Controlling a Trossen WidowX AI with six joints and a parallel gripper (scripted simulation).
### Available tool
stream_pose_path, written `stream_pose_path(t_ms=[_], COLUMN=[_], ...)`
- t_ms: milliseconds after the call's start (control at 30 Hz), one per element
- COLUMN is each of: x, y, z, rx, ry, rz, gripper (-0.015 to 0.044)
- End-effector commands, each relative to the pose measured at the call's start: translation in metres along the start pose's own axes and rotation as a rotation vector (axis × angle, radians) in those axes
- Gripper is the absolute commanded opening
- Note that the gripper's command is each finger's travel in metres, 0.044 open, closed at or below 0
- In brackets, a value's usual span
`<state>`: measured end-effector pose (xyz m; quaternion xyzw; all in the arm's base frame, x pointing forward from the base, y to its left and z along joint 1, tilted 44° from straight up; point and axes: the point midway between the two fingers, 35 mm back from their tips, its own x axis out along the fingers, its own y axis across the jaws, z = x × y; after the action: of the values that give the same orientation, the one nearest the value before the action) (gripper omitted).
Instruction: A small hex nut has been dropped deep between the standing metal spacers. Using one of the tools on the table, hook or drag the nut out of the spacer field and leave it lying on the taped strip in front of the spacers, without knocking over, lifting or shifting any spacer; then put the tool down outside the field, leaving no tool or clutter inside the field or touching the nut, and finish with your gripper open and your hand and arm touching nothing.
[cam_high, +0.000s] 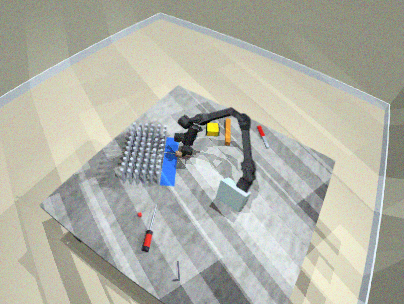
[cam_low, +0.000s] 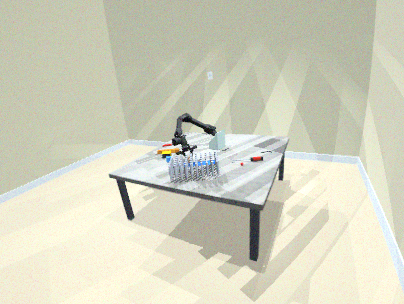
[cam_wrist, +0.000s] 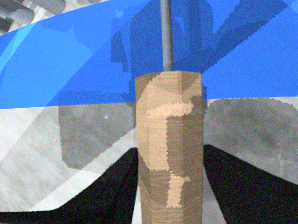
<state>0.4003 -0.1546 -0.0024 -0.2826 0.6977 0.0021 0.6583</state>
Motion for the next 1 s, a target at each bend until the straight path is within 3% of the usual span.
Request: stream_pose_path(t_ms=[0,967], x=[-0.001,-0.006], y=[0.000,0.000], z=[-0.003,-0.020], rx=[-0.003,-0.004], ry=[-0.002,0.000], rz=[0.001,0.001], gripper=[0.0000,0.0000])
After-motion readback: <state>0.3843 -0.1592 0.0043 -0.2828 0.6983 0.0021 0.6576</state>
